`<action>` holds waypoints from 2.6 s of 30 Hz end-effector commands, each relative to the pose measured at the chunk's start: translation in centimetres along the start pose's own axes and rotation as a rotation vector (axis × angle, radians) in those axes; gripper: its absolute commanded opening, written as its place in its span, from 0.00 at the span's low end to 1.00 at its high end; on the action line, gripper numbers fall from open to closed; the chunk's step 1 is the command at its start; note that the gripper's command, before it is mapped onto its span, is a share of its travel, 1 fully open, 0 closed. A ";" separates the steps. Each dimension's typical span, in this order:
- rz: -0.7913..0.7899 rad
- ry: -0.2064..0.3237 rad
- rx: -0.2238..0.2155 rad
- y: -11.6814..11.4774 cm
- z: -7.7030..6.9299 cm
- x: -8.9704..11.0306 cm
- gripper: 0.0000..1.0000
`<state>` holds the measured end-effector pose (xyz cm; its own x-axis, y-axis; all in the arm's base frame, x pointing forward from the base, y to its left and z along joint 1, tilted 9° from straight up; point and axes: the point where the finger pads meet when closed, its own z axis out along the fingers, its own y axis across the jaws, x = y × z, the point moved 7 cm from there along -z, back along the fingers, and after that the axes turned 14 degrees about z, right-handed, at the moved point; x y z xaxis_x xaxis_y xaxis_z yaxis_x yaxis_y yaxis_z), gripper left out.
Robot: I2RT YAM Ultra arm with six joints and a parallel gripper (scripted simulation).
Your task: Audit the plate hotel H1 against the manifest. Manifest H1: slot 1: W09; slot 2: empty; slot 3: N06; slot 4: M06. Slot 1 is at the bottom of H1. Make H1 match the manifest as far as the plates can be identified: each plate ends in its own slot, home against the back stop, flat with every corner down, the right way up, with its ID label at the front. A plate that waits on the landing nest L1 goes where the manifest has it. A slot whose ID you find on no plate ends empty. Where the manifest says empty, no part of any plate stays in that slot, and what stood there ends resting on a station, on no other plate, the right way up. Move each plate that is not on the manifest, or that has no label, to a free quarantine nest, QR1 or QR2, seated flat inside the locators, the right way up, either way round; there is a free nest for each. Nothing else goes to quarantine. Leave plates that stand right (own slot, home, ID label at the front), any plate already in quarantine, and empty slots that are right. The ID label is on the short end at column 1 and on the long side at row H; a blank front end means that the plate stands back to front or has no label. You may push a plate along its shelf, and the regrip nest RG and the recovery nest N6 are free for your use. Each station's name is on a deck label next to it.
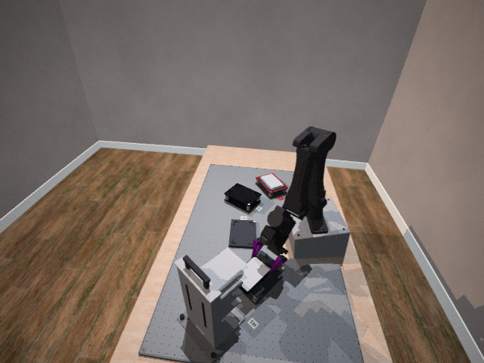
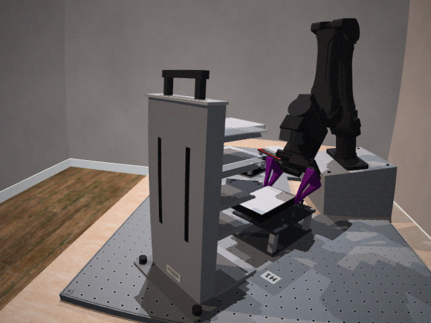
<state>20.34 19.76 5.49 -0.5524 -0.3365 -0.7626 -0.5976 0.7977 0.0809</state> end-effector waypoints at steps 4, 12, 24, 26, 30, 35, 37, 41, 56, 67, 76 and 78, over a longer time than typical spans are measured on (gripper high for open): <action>0.001 -0.044 -0.008 0.2 -0.3 -1.0 0.86; 0.001 -0.044 -0.008 0.2 -0.3 -1.0 0.86; 0.001 -0.044 -0.008 0.0 -0.6 -0.3 0.86; 0.001 -0.044 -0.008 -0.1 -0.8 -0.1 0.86; 0.001 -0.044 -0.008 -0.2 -1.0 0.4 0.86; 0.001 -0.044 -0.008 -0.3 -1.3 0.9 0.86; 0.001 -0.044 -0.008 -0.4 -1.5 1.2 0.86; 0.001 -0.044 -0.008 -0.4 -1.6 1.4 0.86; 0.000 -0.043 -0.008 -0.8 -2.3 2.9 0.86; 0.000 -0.043 -0.008 -0.9 -2.0 3.3 0.86; 0.000 -0.043 -0.008 -1.0 -1.8 3.6 0.86; 0.000 -0.043 -0.008 -1.0 -1.8 3.7 0.86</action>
<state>17.54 16.48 3.23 -0.5511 -0.3335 -0.7649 -0.5968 0.7982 0.0820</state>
